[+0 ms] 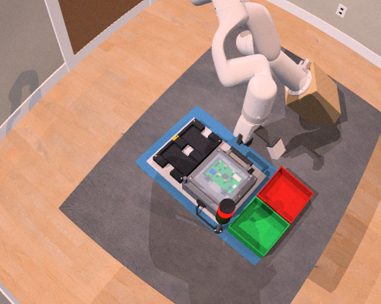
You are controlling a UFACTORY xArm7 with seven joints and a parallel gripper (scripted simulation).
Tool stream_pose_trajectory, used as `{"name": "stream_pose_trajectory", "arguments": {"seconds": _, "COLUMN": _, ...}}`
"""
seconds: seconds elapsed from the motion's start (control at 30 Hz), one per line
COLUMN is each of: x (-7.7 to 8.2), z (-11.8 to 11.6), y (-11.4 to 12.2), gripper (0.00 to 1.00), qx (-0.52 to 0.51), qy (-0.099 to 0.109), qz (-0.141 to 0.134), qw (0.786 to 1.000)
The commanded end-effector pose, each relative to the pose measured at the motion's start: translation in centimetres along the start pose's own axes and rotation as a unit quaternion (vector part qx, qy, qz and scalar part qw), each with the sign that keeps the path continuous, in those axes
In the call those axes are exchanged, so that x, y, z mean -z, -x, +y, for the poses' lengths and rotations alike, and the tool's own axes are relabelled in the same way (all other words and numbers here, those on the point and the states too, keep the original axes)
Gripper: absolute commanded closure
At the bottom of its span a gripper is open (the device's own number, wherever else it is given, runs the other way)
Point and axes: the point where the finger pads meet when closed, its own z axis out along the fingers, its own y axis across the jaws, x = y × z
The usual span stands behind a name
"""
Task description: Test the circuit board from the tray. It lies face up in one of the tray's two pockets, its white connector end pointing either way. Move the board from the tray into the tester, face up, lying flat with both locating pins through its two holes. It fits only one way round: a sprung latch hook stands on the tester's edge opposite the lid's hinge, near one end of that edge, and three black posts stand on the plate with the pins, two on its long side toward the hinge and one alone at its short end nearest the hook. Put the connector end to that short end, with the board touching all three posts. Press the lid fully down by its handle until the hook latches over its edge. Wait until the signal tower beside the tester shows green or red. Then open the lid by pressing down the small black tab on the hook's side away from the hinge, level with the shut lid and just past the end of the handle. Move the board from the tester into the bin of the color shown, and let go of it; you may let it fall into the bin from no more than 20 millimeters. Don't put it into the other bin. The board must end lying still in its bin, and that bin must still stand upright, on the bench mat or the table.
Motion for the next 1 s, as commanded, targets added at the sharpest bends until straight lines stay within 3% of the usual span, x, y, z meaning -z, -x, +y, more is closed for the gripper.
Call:
{"name": "stream_pose_trajectory", "arguments": {"seconds": 0.0, "x": 0.13, "z": 0.09, "y": -0.07, "gripper": 1.0, "qx": -0.008, "qy": 0.002, "qz": 0.001, "qw": 1.0}}
{"name": "stream_pose_trajectory", "arguments": {"seconds": 0.57, "x": 0.13, "z": 0.09, "y": -0.07, "gripper": 1.0, "qx": -0.186, "qy": 0.001, "qz": 0.001, "qw": 0.982}}
{"name": "stream_pose_trajectory", "arguments": {"seconds": 0.97, "x": 0.13, "z": 0.09, "y": -0.07, "gripper": 1.0, "qx": -0.376, "qy": 0.001, "qz": 0.002, "qw": 0.927}}
